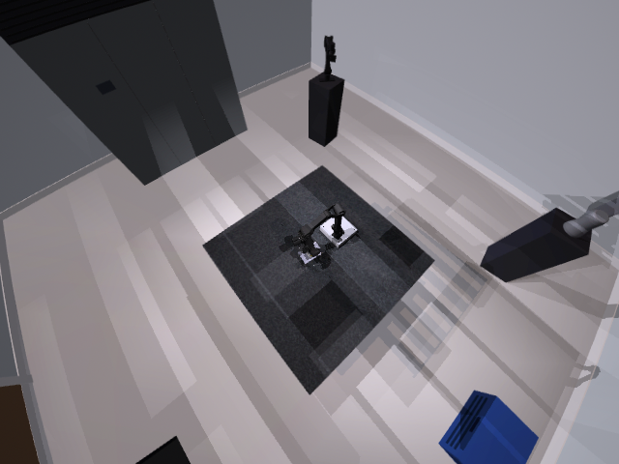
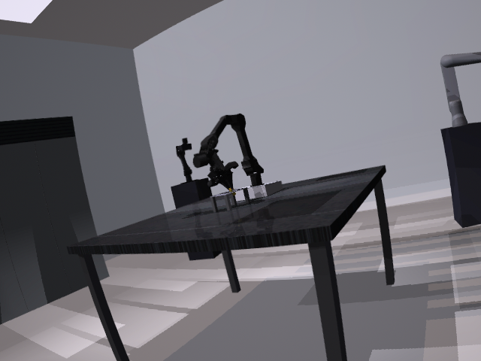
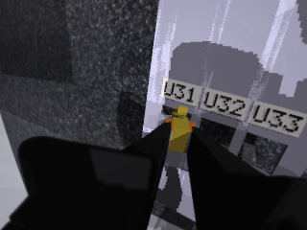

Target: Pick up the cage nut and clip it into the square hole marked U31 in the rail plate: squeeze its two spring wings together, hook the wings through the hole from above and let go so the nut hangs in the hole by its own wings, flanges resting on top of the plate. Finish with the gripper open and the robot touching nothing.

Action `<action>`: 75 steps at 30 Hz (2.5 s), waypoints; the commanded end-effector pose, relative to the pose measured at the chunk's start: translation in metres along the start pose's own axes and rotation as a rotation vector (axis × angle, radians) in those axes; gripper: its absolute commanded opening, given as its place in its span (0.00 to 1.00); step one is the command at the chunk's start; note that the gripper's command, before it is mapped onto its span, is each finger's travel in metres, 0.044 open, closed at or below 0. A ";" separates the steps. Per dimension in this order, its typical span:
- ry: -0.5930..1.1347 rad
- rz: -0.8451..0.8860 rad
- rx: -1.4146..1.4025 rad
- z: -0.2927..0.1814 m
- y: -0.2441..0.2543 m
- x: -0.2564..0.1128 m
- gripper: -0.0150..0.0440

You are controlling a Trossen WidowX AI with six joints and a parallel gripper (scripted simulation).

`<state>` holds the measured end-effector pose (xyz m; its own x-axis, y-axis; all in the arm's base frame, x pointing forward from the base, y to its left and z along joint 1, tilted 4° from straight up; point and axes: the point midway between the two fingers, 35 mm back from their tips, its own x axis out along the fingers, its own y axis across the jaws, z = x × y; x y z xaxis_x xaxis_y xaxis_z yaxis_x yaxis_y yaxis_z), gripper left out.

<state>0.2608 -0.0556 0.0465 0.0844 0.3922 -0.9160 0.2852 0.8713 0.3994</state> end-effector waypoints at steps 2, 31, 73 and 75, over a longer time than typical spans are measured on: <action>0.000 -0.015 0.005 0.000 0.000 0.000 0.32; 0.000 -0.083 0.005 0.001 0.003 0.000 0.32; 0.000 -0.178 0.005 0.001 0.007 0.001 0.32; 0.000 -0.181 0.005 0.001 0.007 0.001 0.32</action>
<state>0.2633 -0.0487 0.0482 0.0324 0.2408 -0.9700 0.2957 0.9248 0.2395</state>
